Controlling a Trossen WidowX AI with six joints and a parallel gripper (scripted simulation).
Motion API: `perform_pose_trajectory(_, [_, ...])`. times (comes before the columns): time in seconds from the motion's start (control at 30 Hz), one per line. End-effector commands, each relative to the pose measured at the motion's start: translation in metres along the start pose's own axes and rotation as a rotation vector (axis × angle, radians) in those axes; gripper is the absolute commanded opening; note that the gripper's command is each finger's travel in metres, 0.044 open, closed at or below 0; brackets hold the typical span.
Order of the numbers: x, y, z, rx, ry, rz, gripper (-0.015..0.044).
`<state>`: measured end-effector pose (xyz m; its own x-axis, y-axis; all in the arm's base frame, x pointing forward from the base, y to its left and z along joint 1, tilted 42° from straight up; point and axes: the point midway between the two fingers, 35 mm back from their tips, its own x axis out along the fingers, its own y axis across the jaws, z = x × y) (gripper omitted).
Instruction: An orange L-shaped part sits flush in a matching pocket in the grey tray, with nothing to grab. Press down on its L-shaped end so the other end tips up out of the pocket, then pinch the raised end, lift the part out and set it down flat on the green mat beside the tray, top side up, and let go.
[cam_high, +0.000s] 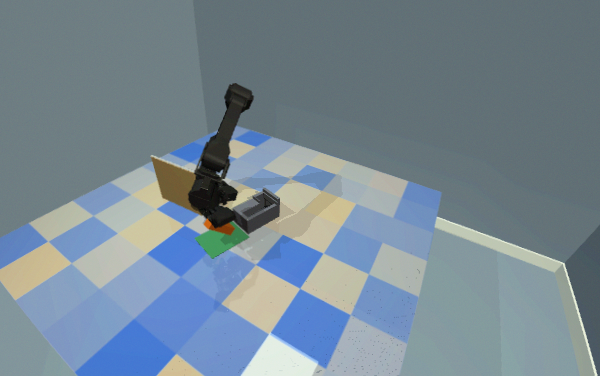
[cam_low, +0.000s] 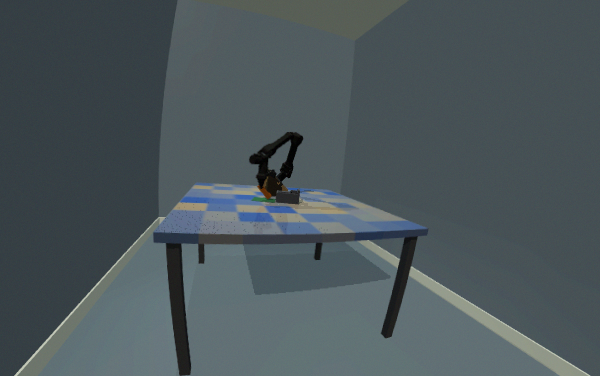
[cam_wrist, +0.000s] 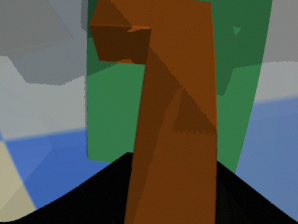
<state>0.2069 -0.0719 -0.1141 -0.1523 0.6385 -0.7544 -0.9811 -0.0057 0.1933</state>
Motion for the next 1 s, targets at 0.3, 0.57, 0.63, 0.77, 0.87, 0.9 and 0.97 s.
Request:
perform_pose_trajectory(0.3, [0.004,0.001,0.001,0.005,-0.006,0.001,0.0000])
perform_pose_trajectory(0.57, [0.004,0.001,0.000,0.001,-0.003,0.004,0.0079])
perform_pose_trajectory(0.63, [0.004,0.001,0.000,0.001,-0.003,0.004,0.0131])
perform_pose_trajectory(0.77, [0.004,0.001,0.000,0.001,-0.003,0.004,0.0236])
perform_pose_trajectory(0.87, [-0.012,-0.001,-0.001,0.002,-0.002,0.003,0.0315])
perform_pose_trajectory(0.9, [-0.023,-0.002,-0.001,0.003,-0.002,0.003,0.0341])
perform_pose_trajectory(0.97, [-0.049,-0.003,-0.002,0.005,-0.002,0.002,0.0394])
